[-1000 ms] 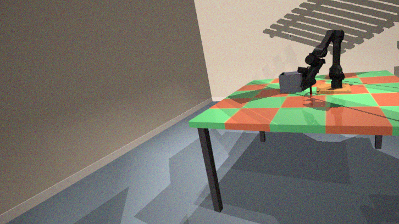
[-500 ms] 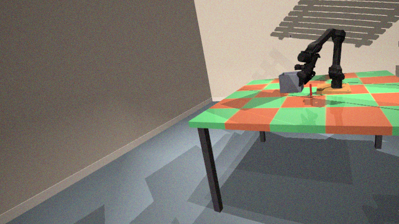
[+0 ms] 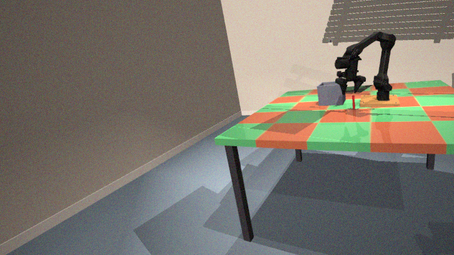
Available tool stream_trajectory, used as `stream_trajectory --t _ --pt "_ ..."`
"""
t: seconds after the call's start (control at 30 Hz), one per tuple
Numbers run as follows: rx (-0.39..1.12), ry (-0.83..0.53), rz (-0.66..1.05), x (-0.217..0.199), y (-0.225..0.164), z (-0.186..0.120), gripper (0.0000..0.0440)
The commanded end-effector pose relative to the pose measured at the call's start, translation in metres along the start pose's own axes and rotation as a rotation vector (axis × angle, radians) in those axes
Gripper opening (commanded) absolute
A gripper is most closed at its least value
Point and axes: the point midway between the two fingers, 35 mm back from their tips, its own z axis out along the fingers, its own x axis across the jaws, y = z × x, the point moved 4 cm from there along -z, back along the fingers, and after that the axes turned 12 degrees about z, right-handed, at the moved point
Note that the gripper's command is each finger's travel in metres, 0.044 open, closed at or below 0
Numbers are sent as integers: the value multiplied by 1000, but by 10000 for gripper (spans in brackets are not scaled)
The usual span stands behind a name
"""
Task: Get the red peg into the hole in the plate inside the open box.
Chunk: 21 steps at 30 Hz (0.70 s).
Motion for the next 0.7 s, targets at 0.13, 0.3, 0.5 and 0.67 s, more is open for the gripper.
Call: stream_trajectory --t 0.13,0.3,0.5,0.67 --pt "64 -77 147 -16 6 -3 410" --pt "91 -118 202 -24 7 2 409" --pt "118 -147 262 -29 6 19 413" --pt "139 -154 305 -30 5 35 416"
